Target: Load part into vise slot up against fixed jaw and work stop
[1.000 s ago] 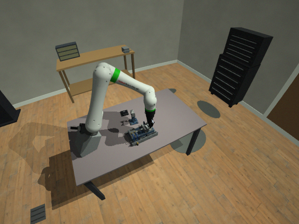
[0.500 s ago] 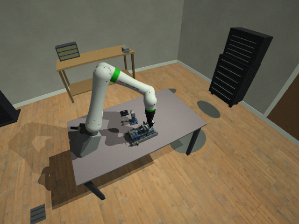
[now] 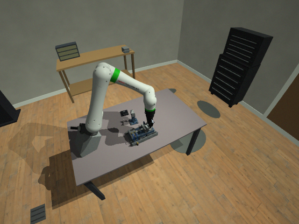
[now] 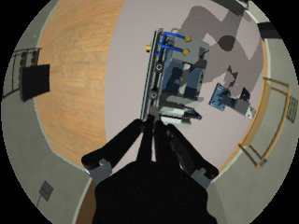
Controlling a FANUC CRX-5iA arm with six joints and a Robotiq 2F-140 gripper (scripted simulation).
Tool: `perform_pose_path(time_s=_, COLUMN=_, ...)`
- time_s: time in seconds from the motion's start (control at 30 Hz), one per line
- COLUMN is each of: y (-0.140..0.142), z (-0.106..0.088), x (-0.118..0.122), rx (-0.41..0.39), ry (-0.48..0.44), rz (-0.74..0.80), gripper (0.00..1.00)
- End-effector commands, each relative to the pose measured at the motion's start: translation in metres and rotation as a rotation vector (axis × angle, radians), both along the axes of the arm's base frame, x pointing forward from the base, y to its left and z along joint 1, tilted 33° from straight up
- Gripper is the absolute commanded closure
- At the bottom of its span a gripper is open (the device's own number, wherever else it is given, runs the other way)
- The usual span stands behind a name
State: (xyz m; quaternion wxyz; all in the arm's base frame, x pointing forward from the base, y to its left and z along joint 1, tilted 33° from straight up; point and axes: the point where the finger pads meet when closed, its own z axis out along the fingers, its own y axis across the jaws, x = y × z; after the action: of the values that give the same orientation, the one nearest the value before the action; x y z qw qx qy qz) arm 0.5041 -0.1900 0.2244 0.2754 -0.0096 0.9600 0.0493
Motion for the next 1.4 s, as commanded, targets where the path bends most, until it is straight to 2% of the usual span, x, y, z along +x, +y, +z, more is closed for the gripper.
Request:
perform_pose_path(time_s=0.0, y=0.0003, z=0.0003, x=0.0000, rx=0.000, ry=0.000, rz=0.000, gripper=1.00)
perform_pose_path(time_s=1.37, y=0.0088, z=0.0010, x=-0.0004, rx=0.000, ry=0.000, rz=0.000, gripper=1.00)
